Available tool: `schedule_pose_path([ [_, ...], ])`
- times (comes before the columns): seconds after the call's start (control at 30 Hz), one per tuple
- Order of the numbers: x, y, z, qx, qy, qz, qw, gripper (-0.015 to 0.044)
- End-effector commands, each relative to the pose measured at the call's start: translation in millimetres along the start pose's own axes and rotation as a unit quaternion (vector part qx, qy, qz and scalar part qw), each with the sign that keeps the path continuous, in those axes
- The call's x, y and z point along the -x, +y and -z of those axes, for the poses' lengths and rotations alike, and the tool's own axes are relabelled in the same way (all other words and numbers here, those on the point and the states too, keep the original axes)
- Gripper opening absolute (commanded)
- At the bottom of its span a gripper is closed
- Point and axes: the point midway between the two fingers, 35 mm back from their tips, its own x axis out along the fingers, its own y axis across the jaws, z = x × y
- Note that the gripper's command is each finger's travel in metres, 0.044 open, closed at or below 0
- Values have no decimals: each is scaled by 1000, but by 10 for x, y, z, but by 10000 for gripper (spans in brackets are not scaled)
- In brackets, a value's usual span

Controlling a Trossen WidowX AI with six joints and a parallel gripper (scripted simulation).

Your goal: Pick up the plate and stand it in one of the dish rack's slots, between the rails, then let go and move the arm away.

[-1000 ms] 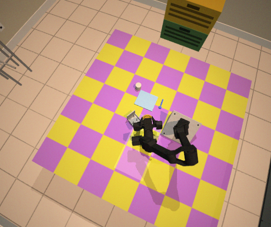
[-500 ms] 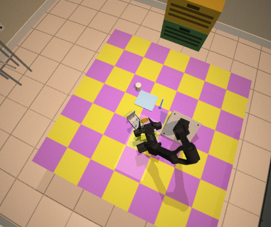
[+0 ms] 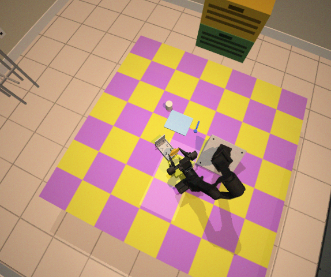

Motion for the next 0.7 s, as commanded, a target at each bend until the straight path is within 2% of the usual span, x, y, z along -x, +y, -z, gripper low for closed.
schedule_pose_path([
  [0.0,64,8,-4,-4,-18,-29,999,0],
  [0.13,119,30,-6,-9,-30,-51,998,0],
  [0.67,12,52,152,-8,-28,-50,998,0],
])
